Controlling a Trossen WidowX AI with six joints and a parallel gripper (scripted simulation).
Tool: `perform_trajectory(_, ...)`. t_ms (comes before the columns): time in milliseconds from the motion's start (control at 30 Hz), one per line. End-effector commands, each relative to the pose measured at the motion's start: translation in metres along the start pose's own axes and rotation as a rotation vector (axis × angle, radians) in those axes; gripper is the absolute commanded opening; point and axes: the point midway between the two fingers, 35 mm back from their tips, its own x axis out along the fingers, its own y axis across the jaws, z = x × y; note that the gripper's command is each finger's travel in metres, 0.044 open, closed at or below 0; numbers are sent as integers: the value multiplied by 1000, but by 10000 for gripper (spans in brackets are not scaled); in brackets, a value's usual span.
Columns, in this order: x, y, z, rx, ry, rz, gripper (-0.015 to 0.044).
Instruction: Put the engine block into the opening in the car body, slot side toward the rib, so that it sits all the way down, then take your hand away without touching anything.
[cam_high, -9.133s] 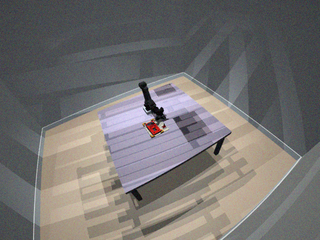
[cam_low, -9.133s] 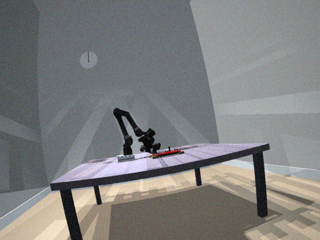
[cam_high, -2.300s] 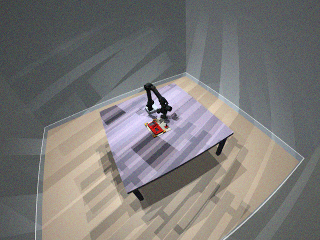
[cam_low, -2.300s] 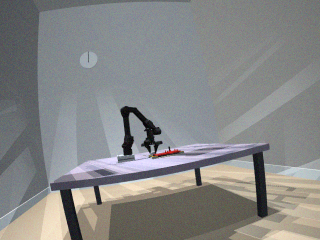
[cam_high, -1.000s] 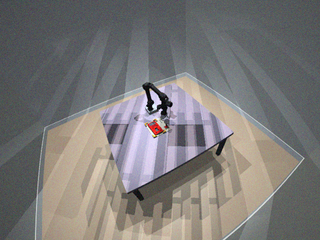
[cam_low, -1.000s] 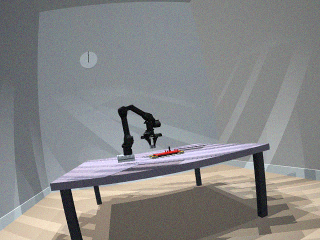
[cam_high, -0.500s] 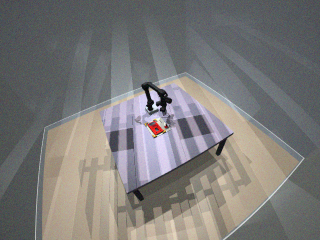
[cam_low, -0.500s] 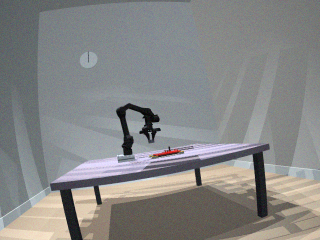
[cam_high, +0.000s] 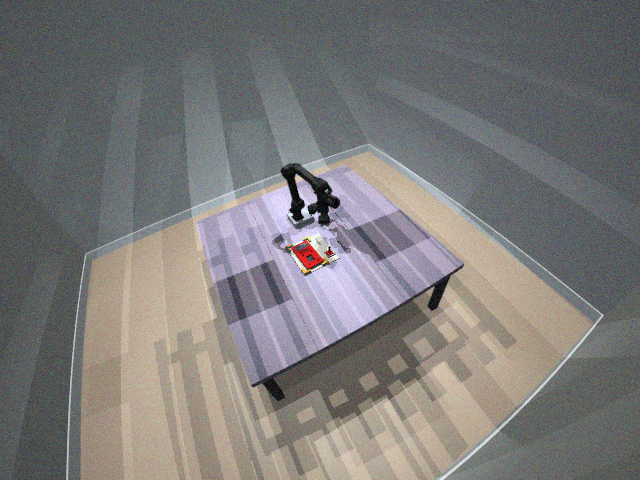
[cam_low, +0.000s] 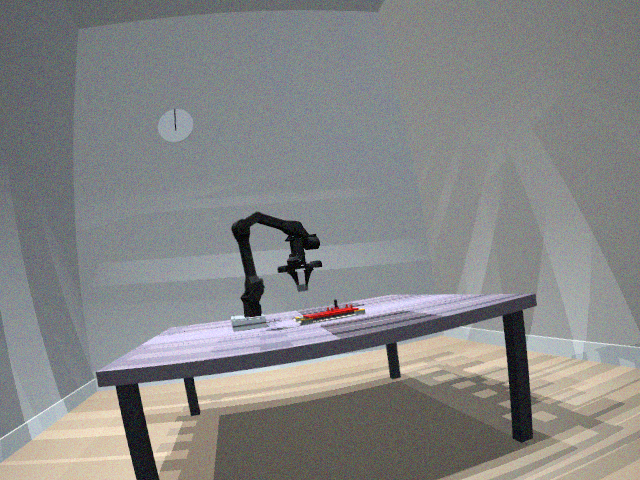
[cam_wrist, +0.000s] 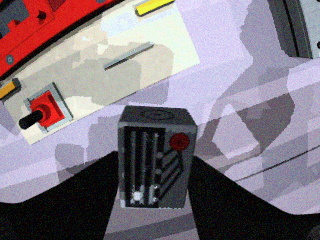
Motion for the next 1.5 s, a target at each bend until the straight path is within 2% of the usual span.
perform_trajectory(0, 3, 12, 2, -122, -3, 1, 0)
perform_trajectory(1467, 39, 112, 43, -1311, -10, 5, 0)
